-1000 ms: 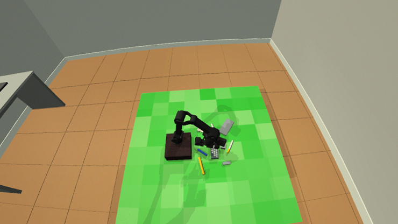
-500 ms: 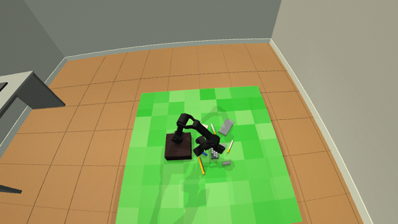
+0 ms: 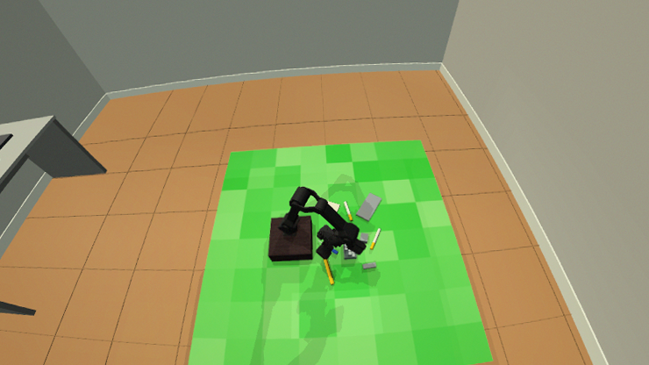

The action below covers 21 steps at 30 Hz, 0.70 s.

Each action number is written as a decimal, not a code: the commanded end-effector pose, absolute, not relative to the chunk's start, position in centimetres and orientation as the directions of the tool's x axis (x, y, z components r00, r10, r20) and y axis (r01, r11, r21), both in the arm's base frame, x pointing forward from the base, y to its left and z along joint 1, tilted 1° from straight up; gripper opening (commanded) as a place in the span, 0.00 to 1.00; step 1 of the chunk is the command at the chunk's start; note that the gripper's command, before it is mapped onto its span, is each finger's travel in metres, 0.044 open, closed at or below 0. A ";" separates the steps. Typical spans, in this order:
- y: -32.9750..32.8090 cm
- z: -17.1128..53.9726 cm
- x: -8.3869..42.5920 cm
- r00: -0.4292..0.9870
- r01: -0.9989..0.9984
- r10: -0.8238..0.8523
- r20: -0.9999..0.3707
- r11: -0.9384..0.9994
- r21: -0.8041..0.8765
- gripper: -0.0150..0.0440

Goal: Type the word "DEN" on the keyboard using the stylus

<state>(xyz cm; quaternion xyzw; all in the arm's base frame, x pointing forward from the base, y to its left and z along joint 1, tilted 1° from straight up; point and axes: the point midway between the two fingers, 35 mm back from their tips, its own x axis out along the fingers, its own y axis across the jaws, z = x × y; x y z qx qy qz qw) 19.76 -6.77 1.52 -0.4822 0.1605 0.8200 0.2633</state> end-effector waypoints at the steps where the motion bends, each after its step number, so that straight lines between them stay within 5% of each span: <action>1: -6.7 1.1 19.8 -0.395 -0.585 0.283 -0.874 -0.811 0.003 0.51; 21: -6.8 -0.6 19.7 -0.396 -0.585 0.282 -0.874 -0.811 0.003 0.51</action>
